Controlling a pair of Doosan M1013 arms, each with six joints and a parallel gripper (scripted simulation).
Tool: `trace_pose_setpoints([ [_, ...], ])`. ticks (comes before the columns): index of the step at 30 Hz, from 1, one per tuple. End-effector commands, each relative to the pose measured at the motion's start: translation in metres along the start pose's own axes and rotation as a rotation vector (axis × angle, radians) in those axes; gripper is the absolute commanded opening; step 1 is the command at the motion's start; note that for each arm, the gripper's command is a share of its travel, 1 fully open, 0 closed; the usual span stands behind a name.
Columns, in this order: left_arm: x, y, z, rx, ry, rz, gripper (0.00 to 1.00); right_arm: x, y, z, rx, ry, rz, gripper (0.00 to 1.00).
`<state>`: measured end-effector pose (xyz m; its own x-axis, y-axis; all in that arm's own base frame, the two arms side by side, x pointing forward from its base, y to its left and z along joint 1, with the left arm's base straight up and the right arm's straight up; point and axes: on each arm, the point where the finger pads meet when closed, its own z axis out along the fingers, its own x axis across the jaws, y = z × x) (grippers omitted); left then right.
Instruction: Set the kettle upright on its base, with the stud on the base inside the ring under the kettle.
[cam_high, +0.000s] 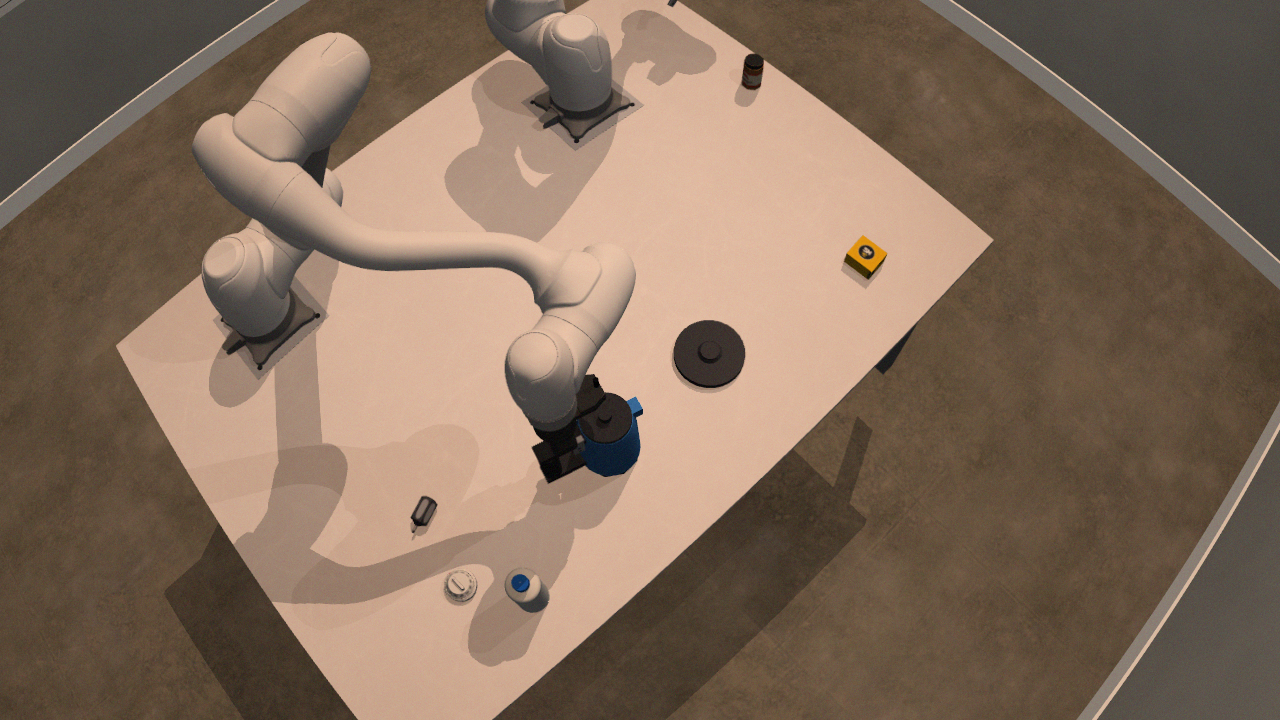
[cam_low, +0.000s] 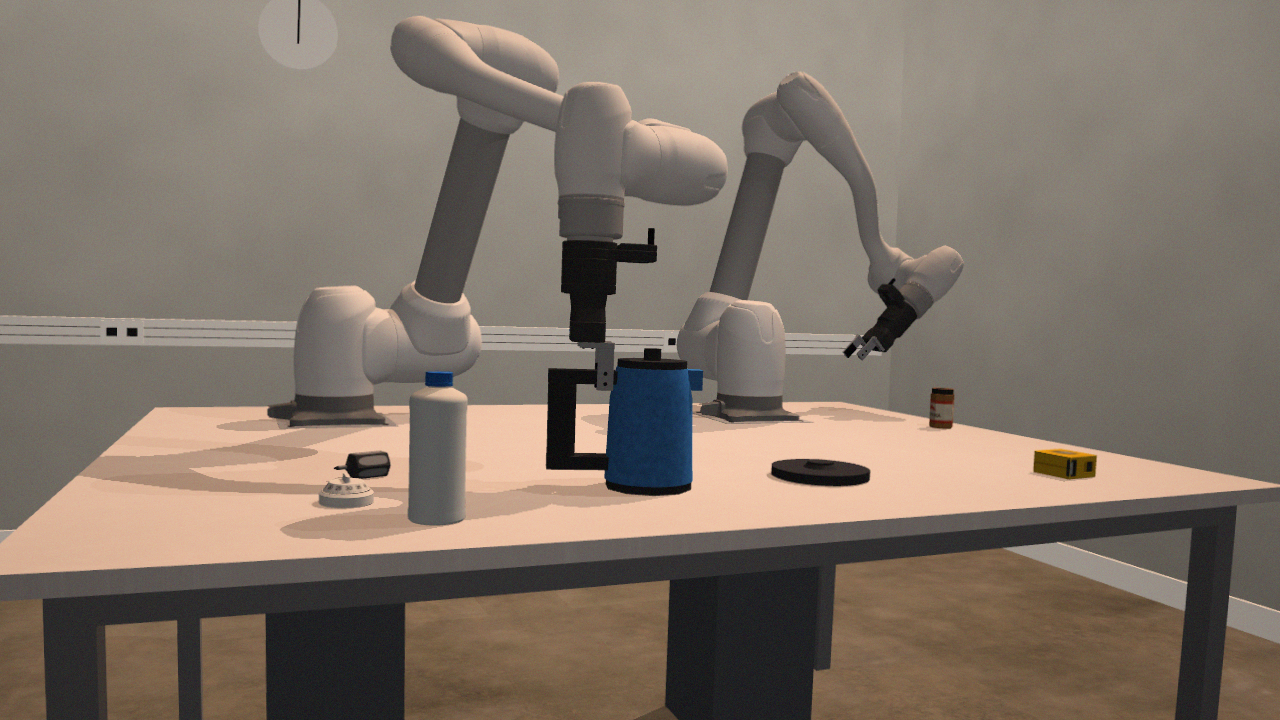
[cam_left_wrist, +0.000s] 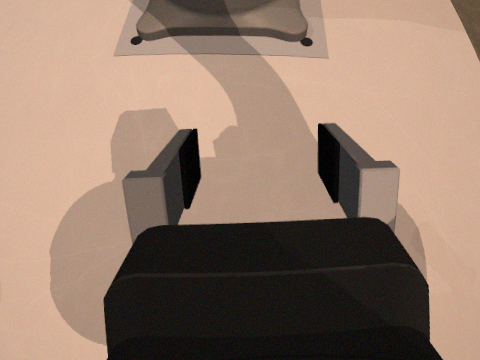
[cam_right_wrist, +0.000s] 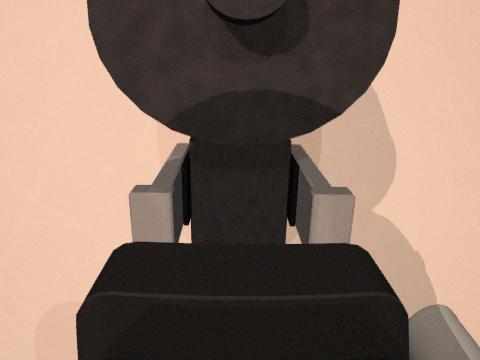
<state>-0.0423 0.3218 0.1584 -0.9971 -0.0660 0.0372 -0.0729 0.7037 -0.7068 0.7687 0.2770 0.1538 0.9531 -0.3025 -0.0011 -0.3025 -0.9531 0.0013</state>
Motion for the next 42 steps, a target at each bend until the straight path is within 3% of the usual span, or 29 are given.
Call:
trace_pose_setpoints([
  [1, 0.0, 0.0, 0.0, -0.001, 0.0, 0.0, 1.0, 0.0, 0.0, -0.001, 0.001, 0.001, 0.0, 0.0],
  [20, 0.0, 0.0, 0.0, -0.001, 0.0, 0.0, 1.0, 0.0, 0.0, -0.004, 0.001, 0.001, 0.0, 0.0],
  [42, 0.0, 0.0, 0.0, -0.001, 0.0, 0.0, 1.0, 0.0, 0.0, -0.035, 0.001, 0.001, 0.0, 0.0],
])
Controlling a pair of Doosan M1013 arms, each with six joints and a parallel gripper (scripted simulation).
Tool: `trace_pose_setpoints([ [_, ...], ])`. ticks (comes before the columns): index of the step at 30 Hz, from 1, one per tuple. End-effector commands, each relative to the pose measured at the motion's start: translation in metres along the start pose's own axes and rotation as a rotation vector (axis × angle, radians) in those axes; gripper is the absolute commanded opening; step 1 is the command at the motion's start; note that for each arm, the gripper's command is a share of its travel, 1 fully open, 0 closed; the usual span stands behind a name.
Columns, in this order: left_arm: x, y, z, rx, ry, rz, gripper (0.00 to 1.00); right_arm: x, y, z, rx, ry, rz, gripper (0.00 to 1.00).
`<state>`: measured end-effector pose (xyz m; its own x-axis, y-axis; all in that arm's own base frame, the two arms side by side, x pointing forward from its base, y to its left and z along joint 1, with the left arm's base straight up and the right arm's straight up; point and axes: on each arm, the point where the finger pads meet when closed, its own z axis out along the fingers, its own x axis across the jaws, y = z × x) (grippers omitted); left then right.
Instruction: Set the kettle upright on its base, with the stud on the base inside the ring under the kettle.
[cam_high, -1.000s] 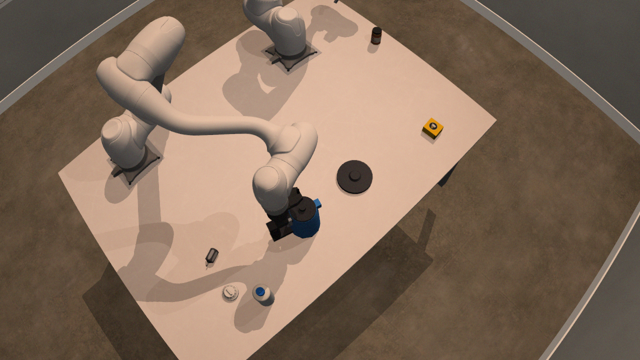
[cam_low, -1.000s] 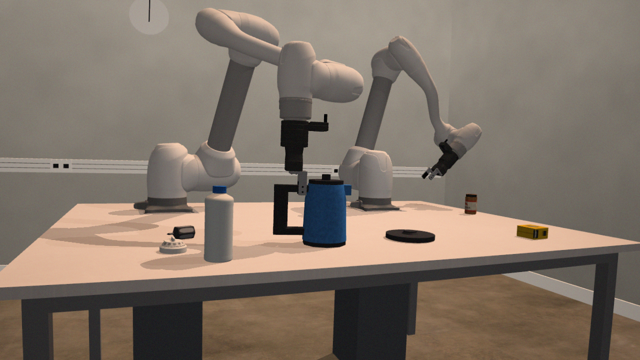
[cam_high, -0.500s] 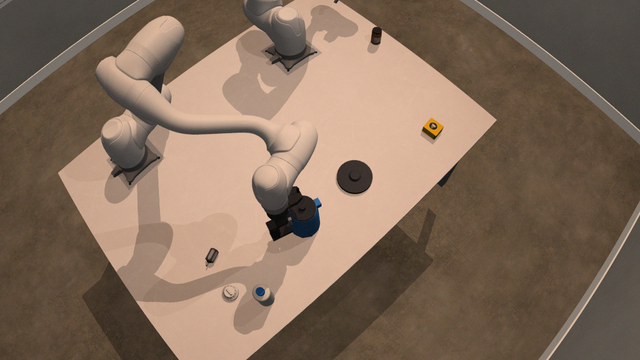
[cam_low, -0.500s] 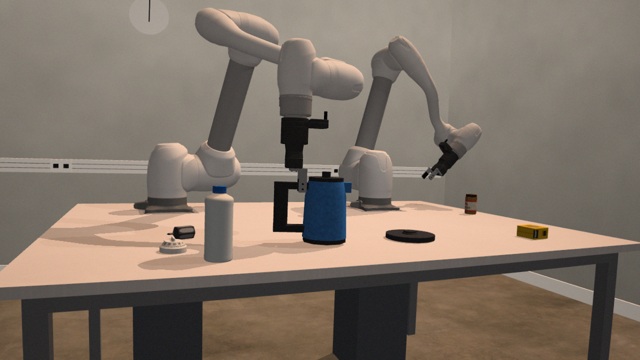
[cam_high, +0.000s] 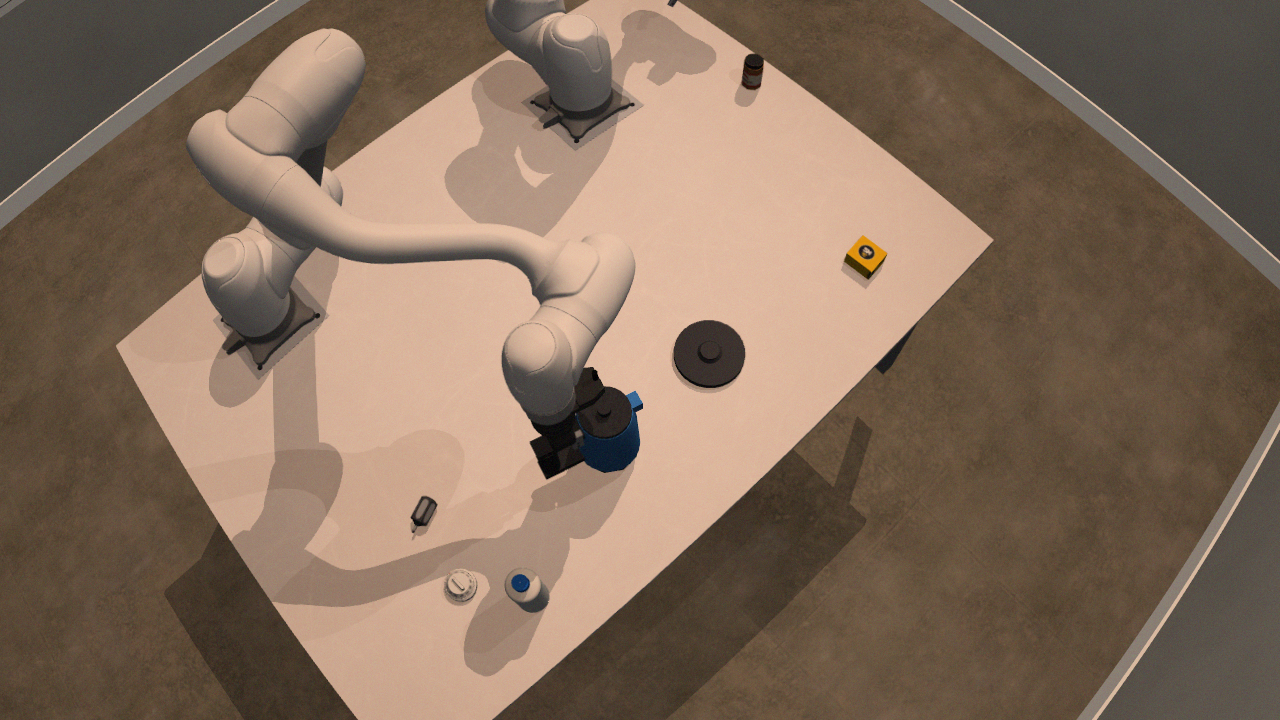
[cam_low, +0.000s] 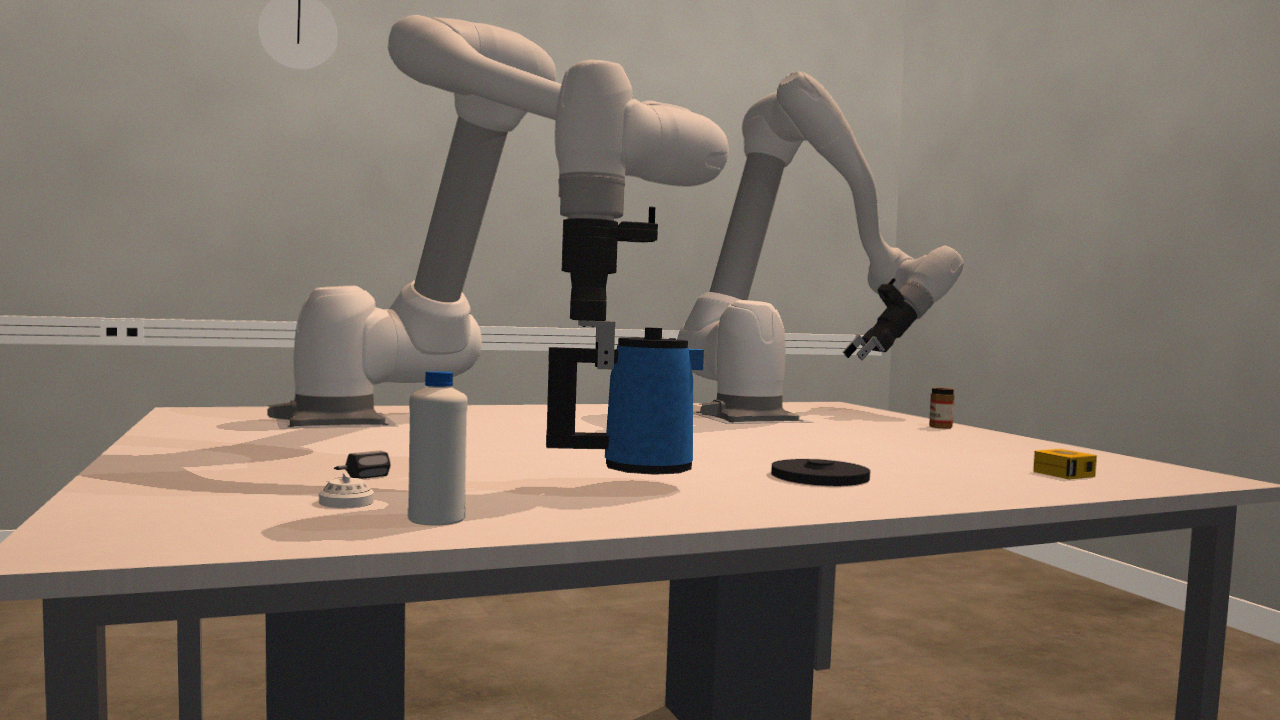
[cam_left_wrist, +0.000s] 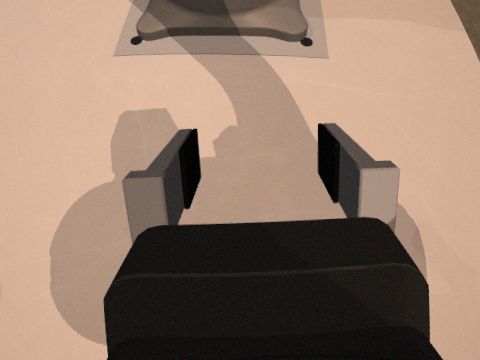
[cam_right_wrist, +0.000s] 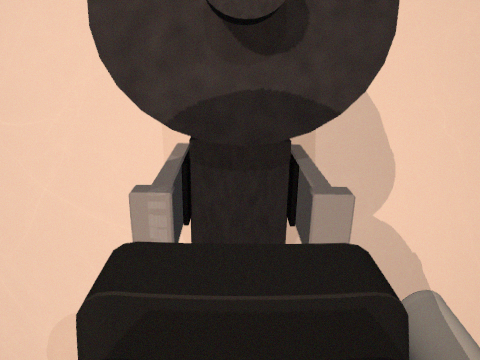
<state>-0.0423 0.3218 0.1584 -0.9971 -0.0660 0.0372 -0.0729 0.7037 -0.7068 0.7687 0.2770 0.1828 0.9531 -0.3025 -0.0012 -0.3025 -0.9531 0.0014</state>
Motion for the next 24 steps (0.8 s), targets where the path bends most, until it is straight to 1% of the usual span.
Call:
trace_pose_setpoints([
  [1, 0.0, 0.0, 0.0, -0.001, 0.0, 0.0, 1.0, 0.0, 0.0, -0.008, 0.001, 0.001, 0.0, 0.0],
  [8, 0.0, 0.0, 0.0, -0.001, 0.0, 0.0, 1.0, 0.0, 0.0, -0.016, 0.001, 0.001, 0.0, 0.0],
  [24, 0.0, 0.0, 0.0, -0.001, 0.0, 0.0, 1.0, 0.0, 0.0, -0.019, 0.001, 0.001, 0.0, 0.0],
])
